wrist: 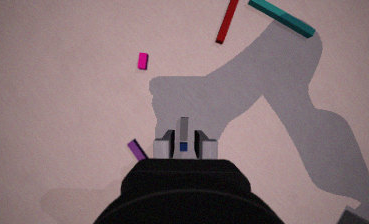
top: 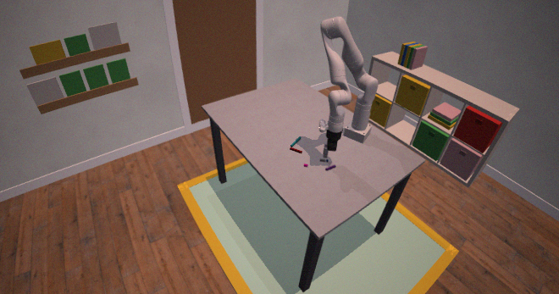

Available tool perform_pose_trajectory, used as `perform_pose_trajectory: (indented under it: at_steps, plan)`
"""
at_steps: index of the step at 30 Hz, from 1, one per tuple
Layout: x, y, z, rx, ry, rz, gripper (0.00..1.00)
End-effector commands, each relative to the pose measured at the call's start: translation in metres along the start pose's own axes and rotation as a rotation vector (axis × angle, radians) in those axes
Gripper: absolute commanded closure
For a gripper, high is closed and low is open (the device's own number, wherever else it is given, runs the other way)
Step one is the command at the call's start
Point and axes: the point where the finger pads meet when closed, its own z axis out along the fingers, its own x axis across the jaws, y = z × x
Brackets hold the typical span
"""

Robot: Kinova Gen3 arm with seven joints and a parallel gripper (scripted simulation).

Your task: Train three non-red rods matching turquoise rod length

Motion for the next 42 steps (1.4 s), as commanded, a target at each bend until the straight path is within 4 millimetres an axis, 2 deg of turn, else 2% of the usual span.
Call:
perform_pose_trajectory:
  at_steps: [1, 9, 18, 19, 39, 42]
  plan:
    - [0.0, -0.011, -0.013, 0.014, -0.003, 0.01, 0.46]
    - [-0.001, -0.009, -0.048, 0.012, -0.007, 0.01, 0.46]
    - [-0.003, -0.008, -0.055, 0.01, -0.014, 0.009, 0.46]
    - [-0.002, -0.008, -0.054, 0.009, -0.013, 0.009, 0.0]
    - [-0.002, -0.008, -0.054, 0.009, -0.013, 0.007, 0.0]
    - [-0.009, -0.005, -0.052, 0.01, -0.013, -0.056, 0.0]
